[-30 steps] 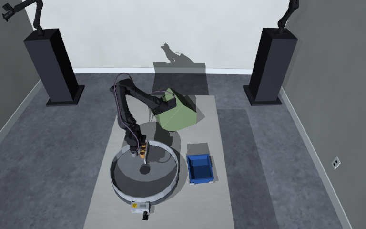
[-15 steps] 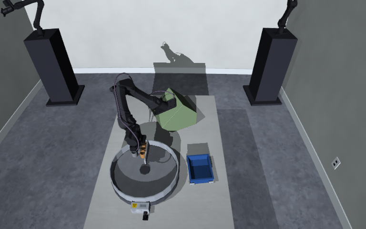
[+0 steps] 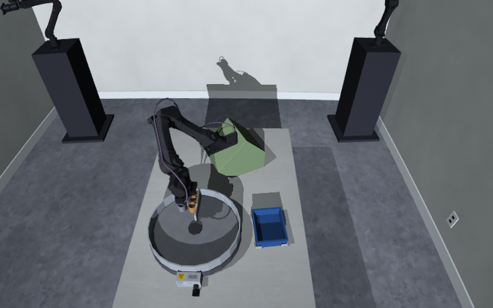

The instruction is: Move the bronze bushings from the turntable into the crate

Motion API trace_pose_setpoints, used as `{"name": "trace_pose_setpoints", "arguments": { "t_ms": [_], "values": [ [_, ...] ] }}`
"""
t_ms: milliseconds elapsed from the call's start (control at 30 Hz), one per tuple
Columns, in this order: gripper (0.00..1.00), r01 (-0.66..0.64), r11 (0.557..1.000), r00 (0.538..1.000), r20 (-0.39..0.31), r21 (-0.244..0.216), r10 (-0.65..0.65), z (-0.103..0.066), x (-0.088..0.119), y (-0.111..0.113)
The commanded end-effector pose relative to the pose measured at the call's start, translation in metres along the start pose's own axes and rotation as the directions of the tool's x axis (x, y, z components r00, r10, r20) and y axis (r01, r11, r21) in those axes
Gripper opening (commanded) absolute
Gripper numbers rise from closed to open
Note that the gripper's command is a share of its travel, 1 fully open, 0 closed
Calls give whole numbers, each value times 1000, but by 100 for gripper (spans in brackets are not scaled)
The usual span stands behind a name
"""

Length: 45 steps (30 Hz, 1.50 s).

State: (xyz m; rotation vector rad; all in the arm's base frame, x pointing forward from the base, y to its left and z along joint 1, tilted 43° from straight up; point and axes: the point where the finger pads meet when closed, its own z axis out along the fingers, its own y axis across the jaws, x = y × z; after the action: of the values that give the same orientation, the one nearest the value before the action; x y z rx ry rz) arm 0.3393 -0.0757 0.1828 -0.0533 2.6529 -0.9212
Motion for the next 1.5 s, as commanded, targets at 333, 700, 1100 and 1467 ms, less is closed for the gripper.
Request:
{"name": "trace_pose_setpoints", "arguments": {
  "t_ms": [333,700,1100,1467],
  "values": [
    [15,-27,1000,996,79,-4,28,-18,-18,-2],
    [15,-27,1000,996,79,-4,28,-18,-18,-2],
    [15,-27,1000,996,79,-4,28,-18,-18,-2],
    [15,-12,1000,998,59,-3,12,-11,-18,4]
  ]
}}
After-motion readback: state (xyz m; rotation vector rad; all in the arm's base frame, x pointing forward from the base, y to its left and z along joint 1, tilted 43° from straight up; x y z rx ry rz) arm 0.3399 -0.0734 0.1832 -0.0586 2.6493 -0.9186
